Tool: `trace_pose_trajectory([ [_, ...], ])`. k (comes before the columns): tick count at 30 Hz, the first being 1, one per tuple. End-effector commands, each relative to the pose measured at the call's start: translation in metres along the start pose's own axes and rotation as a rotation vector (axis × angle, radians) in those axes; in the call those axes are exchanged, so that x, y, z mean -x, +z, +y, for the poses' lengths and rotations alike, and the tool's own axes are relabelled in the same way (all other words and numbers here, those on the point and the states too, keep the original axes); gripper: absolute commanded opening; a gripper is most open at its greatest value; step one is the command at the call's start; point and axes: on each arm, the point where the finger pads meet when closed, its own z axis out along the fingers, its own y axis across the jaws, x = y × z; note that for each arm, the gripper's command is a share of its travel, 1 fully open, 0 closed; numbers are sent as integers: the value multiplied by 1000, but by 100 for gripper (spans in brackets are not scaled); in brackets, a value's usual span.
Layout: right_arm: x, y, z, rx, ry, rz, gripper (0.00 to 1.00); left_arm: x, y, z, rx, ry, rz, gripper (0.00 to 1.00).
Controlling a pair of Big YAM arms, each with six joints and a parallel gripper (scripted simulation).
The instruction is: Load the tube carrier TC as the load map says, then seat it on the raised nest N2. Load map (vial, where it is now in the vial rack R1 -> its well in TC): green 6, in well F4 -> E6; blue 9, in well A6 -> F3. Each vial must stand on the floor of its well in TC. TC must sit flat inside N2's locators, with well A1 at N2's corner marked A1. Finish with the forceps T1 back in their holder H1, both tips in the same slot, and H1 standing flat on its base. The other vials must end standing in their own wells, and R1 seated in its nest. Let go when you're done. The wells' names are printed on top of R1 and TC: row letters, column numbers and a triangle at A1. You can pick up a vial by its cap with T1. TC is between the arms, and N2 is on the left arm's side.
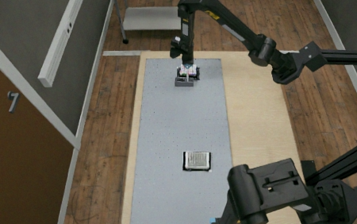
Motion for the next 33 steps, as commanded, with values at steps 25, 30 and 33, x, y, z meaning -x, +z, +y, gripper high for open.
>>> trace_pose_trajectory([
  [25,-4,55,6,17,9,10,24,0,0,0,-1,4,-2,100],
  [30,-5,64,7,17,9,10,24,0,0,0,-1,4,-2,100],
  [33,-5,69,7,18,9,11,24,0,0,0,-1,4,-2,100],
])
